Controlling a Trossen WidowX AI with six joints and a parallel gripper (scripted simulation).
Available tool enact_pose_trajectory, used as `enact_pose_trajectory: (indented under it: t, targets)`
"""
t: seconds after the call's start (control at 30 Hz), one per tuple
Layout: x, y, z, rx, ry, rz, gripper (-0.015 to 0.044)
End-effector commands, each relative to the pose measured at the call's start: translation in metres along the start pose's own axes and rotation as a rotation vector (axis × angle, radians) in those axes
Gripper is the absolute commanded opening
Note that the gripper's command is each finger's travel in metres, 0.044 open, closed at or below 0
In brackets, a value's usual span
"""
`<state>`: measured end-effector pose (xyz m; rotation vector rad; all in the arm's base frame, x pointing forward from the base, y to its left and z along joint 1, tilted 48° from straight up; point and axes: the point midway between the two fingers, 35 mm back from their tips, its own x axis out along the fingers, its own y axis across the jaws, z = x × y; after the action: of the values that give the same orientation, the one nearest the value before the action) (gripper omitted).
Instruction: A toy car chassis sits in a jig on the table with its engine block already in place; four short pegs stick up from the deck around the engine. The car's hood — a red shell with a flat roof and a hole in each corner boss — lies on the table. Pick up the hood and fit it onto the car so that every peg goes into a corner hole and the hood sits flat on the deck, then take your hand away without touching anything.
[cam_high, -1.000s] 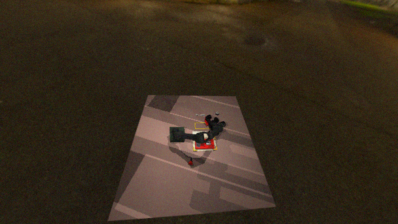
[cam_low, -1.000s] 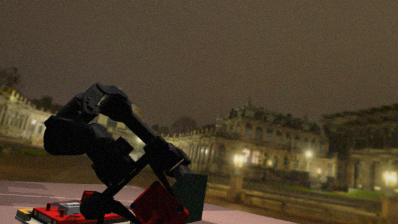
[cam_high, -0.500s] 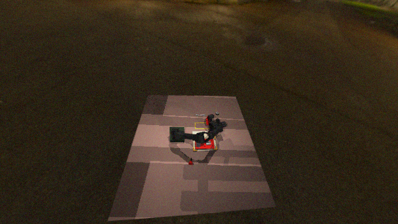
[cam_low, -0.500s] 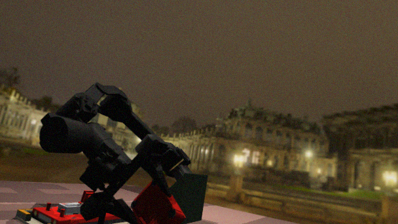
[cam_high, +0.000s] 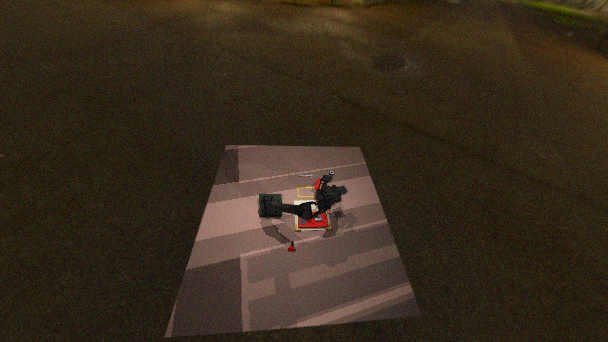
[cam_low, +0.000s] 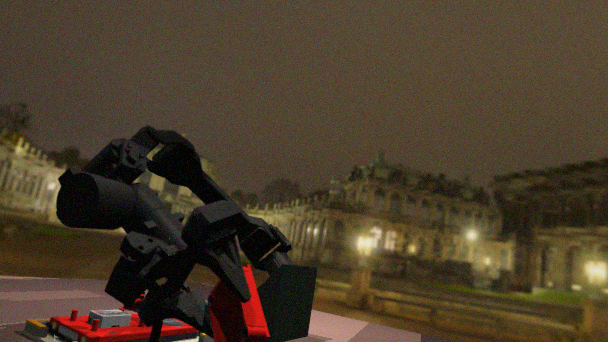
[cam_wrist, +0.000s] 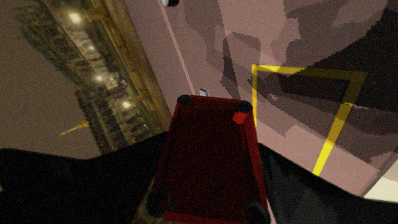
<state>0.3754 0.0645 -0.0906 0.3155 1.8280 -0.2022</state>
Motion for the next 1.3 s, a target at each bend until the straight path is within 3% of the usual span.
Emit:
enact_pose_trajectory:
  t: [0.0,0.6,0.8,1.27]
  targets:
    - [0.009,-0.014,-0.002,0.138,0.033,-0.016,0.0]
    - [0.016,-0.04,0.012,0.733,0.027,-0.027,0.0]
    - [0.017,-0.037,0.01,0.668,0.041,-0.018,0.0]
    - [0.016,-0.038,0.01,0.691,0.037,-0.022,0.0368]
